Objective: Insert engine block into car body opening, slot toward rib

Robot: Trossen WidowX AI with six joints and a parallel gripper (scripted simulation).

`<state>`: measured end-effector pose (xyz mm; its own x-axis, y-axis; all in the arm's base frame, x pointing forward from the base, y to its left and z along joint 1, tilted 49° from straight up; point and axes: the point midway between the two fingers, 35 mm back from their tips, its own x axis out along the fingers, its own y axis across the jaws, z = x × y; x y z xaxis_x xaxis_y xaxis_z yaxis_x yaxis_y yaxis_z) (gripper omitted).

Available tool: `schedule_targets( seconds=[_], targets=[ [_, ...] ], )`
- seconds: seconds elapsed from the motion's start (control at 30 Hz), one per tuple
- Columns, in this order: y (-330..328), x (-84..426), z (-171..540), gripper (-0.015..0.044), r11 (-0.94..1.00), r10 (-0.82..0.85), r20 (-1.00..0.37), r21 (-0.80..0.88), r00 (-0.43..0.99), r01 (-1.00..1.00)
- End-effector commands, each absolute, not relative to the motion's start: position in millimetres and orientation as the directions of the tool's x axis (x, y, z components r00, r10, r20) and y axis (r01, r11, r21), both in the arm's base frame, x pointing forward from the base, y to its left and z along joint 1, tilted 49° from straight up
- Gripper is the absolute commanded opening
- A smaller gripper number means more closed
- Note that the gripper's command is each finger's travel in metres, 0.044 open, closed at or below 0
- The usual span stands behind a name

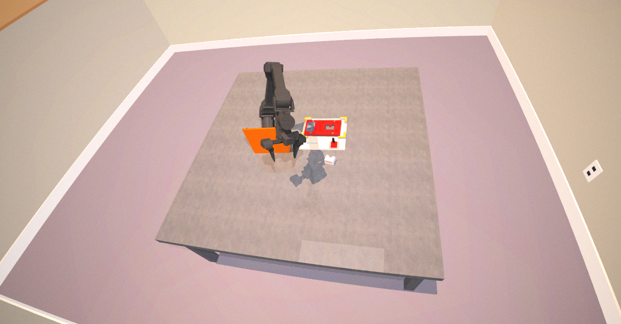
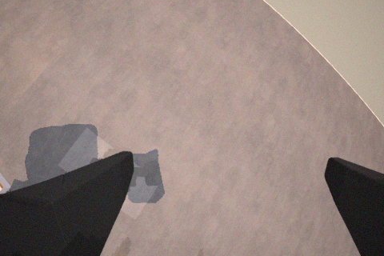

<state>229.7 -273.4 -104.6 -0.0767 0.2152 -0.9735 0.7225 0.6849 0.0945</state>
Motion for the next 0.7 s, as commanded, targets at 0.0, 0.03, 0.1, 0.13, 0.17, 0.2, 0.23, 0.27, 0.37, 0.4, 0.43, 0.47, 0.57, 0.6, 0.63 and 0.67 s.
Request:
schedule_targets(
  seconds=[0.0,0.03,0.1,0.13,0.17,0.2,0.23,0.27,0.37,0.4,0.43,0.47,0.57,0.6,0.63,0.67],
  targets=[
    [-260,255,-102,0.044,0.613,0.275,-0.96,0.13,-0.056,0.78],
    [-255,259,-101,0.044,0.593,0.292,-0.955,0.136,-0.054,0.794],
    [-246,268,-100,0.044,0.551,0.327,-0.944,0.145,-0.052,0.822],
    [-241,272,-99,0.044,0.53,0.344,-0.938,0.148,-0.051,0.835],
    [-237,276,-99,0.044,0.508,0.361,-0.931,0.15,-0.051,0.848],
    [-232,280,-98,0.044,0.486,0.378,-0.924,0.151,-0.051,0.861],
    [-227,284,-97,0.044,0.464,0.395,-0.917,0.151,-0.051,0.873],
    [-222,288,-96,0.044,0.442,0.411,-0.91,0.15,-0.051,0.885],
    [-207,300,-93,0.044,0.374,0.46,-0.886,0.138,-0.054,0.917],
    [-202,304,-92,0.044,0.351,0.476,-0.877,0.132,-0.056,0.927],
    [-197,307,-91,0.044,0.328,0.492,-0.869,0.124,-0.057,0.936],
    [-192,311,-90,0.044,0.306,0.508,-0.859,0.115,-0.059,0.945],
    [-176,322,-86,0.044,0.238,0.553,-0.83,0.082,-0.066,0.968],
    [-171,325,-85,0.044,0.216,0.568,-0.82,0.068,-0.069,0.974],
    [-165,328,-83,0.044,0.194,0.582,-0.81,0.053,-0.072,0.979],
    [-161,333,-82,0.044,0.177,0.595,-0.8,0.039,-0.075,0.984]
  ],
)
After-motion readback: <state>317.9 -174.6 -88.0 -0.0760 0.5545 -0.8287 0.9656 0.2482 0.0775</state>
